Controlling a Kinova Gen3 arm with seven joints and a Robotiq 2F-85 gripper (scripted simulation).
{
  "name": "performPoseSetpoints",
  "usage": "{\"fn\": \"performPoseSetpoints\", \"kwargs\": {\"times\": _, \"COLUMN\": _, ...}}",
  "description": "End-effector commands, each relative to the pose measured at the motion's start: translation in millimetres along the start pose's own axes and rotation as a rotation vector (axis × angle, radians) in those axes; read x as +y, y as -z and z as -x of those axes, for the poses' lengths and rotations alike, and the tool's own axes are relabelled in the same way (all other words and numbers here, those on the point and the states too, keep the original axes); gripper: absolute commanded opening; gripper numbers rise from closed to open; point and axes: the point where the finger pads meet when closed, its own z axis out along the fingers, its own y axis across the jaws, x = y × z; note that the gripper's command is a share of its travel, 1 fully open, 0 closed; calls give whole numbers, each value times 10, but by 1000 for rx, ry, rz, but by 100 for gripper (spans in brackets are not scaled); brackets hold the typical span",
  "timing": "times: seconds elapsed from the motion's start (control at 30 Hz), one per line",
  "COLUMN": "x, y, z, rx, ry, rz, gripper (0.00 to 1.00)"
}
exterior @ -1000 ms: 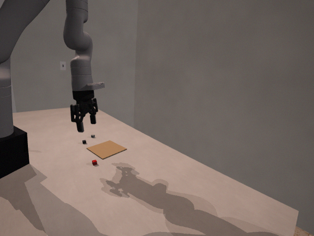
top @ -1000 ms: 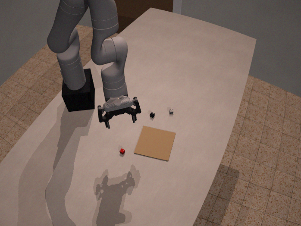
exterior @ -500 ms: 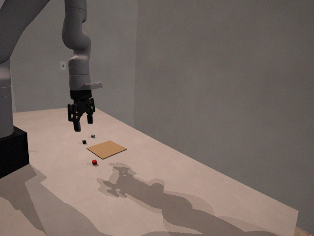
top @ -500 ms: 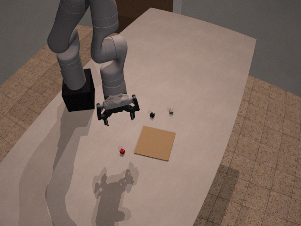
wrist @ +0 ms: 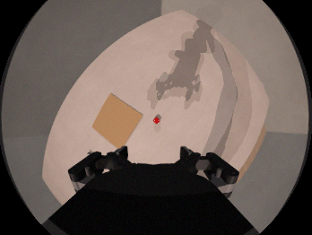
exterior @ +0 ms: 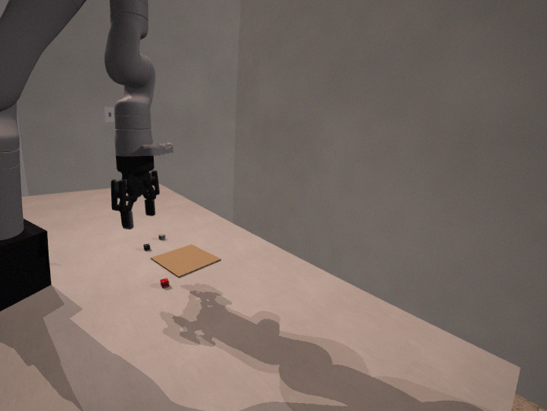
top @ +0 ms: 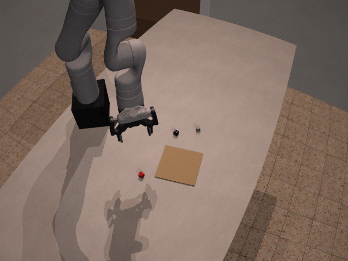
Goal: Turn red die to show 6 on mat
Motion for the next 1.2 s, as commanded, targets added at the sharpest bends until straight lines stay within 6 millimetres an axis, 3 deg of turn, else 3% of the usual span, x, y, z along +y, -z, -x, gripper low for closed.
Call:
{"fn": "performPoseSetpoints", "kwargs": {"times": 0.0, "x": 17, "y": 11, "z": 60, "rx": -9, "ry": 9, "rz": 6, "gripper": 100}}
{"fn": "performPoseSetpoints", "kwargs": {"times": 0.8, "x": 27, "y": 8, "z": 80, "rx": -12, "ry": 12, "rz": 8, "gripper": 100}}
{"fn": "performPoseSetpoints", "kwargs": {"times": 1.17, "x": 29, "y": -113, "z": 83, "rx": -12, "ry": 12, "rz": 8, "gripper": 100}}
